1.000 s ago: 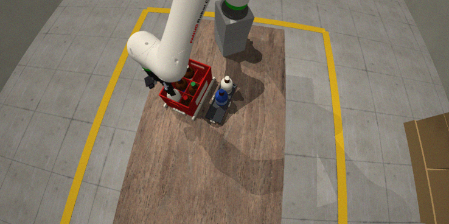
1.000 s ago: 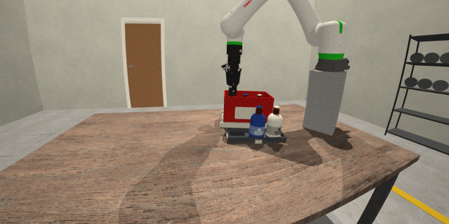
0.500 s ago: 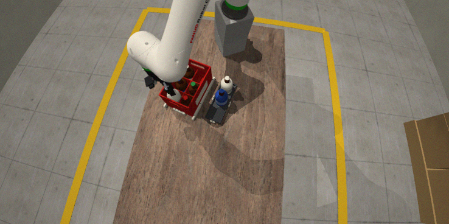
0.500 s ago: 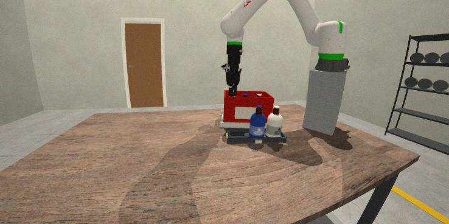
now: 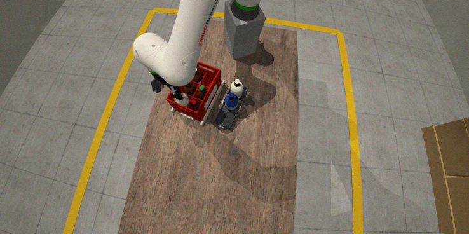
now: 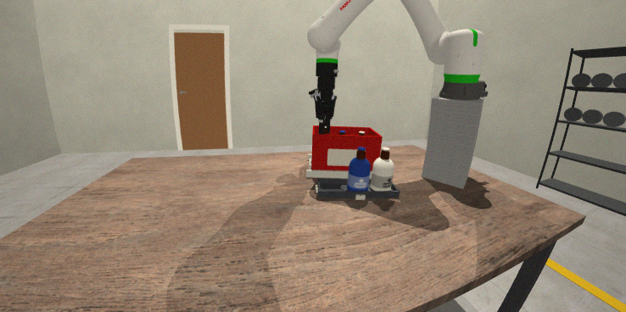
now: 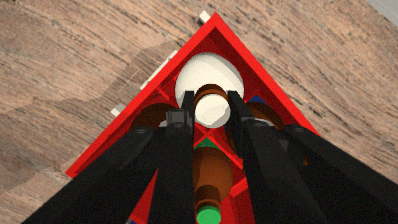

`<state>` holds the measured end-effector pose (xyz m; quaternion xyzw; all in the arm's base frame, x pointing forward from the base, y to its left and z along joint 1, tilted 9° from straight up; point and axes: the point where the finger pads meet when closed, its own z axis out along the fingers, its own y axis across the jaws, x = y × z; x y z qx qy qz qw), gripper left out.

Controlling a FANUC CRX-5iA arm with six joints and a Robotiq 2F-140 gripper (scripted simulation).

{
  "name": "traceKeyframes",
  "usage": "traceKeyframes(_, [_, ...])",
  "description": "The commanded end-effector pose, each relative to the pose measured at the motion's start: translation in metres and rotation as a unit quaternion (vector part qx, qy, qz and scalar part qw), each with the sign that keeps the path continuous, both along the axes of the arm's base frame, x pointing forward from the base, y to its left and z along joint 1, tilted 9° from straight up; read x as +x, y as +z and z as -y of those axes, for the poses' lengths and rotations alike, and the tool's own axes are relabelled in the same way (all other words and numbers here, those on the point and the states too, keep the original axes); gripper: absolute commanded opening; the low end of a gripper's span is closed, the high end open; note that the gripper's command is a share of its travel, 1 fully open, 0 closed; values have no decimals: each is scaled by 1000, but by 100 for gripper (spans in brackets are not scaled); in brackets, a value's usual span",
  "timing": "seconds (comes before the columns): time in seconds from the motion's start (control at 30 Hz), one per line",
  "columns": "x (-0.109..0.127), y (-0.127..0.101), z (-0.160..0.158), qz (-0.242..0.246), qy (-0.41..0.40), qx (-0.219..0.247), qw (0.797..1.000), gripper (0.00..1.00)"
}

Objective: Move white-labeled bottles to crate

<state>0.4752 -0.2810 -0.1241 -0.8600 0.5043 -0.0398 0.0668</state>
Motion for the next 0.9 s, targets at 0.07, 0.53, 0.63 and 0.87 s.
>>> traceKeyframes(0.07, [1,0,1,1,0,-1,1000,10])
traceKeyframes(0.53, [2,-5,0,1,0,-1,1000,10])
traceKeyframes(0.63, [2,-7,0,1,0,-1,1000,10])
traceKeyframes(0.87, [2,-9,0,1,0,-1,1000,10])
